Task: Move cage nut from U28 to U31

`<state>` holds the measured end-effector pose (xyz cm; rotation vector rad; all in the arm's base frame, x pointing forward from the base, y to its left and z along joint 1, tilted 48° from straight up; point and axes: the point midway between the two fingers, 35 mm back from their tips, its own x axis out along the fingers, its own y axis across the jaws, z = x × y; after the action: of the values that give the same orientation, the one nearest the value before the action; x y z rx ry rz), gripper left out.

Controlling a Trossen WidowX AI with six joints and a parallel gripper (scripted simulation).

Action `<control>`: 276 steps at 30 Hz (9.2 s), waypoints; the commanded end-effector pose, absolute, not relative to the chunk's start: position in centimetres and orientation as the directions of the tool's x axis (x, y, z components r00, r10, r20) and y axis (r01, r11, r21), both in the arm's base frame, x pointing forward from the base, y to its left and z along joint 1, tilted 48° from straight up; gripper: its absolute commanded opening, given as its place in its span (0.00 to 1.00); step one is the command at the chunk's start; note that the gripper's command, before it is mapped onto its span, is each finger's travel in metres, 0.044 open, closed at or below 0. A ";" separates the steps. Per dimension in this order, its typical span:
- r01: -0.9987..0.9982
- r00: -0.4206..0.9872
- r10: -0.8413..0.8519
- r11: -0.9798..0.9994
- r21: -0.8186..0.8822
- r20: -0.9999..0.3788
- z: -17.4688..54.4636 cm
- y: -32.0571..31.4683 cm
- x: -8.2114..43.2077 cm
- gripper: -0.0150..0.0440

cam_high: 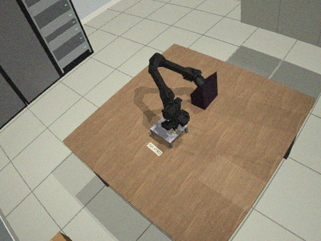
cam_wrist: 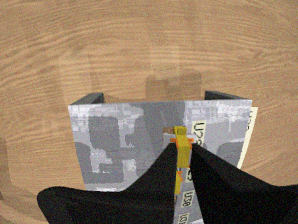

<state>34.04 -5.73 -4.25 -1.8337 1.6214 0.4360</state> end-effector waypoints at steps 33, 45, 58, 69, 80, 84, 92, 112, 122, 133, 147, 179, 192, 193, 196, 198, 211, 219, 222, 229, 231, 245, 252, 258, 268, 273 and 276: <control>-0.970 0.173 -0.755 -0.020 -0.242 -0.633 -4.1 -5.5 34.1 0.30; -0.972 0.165 -0.755 -0.013 -0.237 -0.635 -4.0 -5.4 34.1 0.30; -0.973 0.157 -0.755 -0.007 -0.231 -0.637 -3.9 -5.4 34.2 0.30; -0.974 0.150 -0.755 -0.002 -0.227 -0.638 -3.9 -5.3 34.2 0.30; -0.974 0.148 -0.755 0.000 -0.226 -0.639 -3.8 -5.2 34.2 0.30; -0.974 0.148 -0.755 0.000 -0.226 -0.639 -3.7 -5.2 34.2 0.30; -0.974 0.148 -0.755 0.000 -0.226 -0.639 -3.7 -5.1 34.2 0.30; -0.974 0.148 -0.755 0.000 -0.226 -0.639 -3.5 -4.9 34.3 0.30; -0.974 0.148 -0.755 0.000 -0.226 -0.639 -3.4 -4.8 34.3 0.30; -0.974 0.148 -0.755 0.000 -0.226 -0.639 -3.3 -4.6 34.3 0.30; -0.974 0.148 -0.755 0.000 -0.226 -0.639 -3.1 -4.5 34.3 0.30; -0.974 0.148 -0.754 0.000 -0.226 -0.640 -2.7 -4.0 34.3 0.30; -0.974 0.152 -0.756 -0.006 -0.225 -0.636 -2.5 -3.9 34.3 0.30; -0.974 0.155 -0.756 -0.009 -0.228 -0.636 -2.4 -3.8 34.3 0.30; -0.971 0.168 -0.755 -0.018 -0.237 -0.634 -2.2 -3.5 34.3 0.30; -0.970 0.176 -0.755 -0.023 -0.243 -0.632 -2.0 -3.3 34.3 0.30; -0.967 0.195 -0.749 -0.039 -0.251 -0.633 -0.7 -3.6 34.2 0.30; -0.966 0.194 -0.749 -0.033 -0.257 -0.634 2.4 -6.3 33.7 0.30; -0.965 0.193 -0.751 -0.028 -0.262 -0.632 3.6 -7.2 33.3 0.30; -0.965 0.195 -0.754 -0.032 -0.261 -0.628 5.9 -9.3 32.3 0.30; -0.965 0.196 -0.755 -0.036 -0.259 -0.626 6.5 -9.9 32.0 0.30; -0.972 0.167 -0.757 -0.017 -0.236 -0.632 7.1 -10.9 31.8 0.29; -0.976 0.142 -0.757 0.002 -0.220 -0.638 6.9 -11.1 31.9 0.29; -0.978 0.121 -0.757 0.019 -0.206 -0.642 6.7 -11.3 31.9 0.29; -0.982 0.085 -0.756 0.047 -0.182 -0.649 6.5 -11.6 32.1 0.29; -0.984 0.066 -0.755 0.061 -0.170 -0.652 6.4 -11.7 32.1 0.29; -0.984 0.061 -0.755 0.065 -0.167 -0.653 6.4 -11.8 32.1 0.29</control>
<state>32.06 -11.73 6.43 -1.7497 1.7386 0.4845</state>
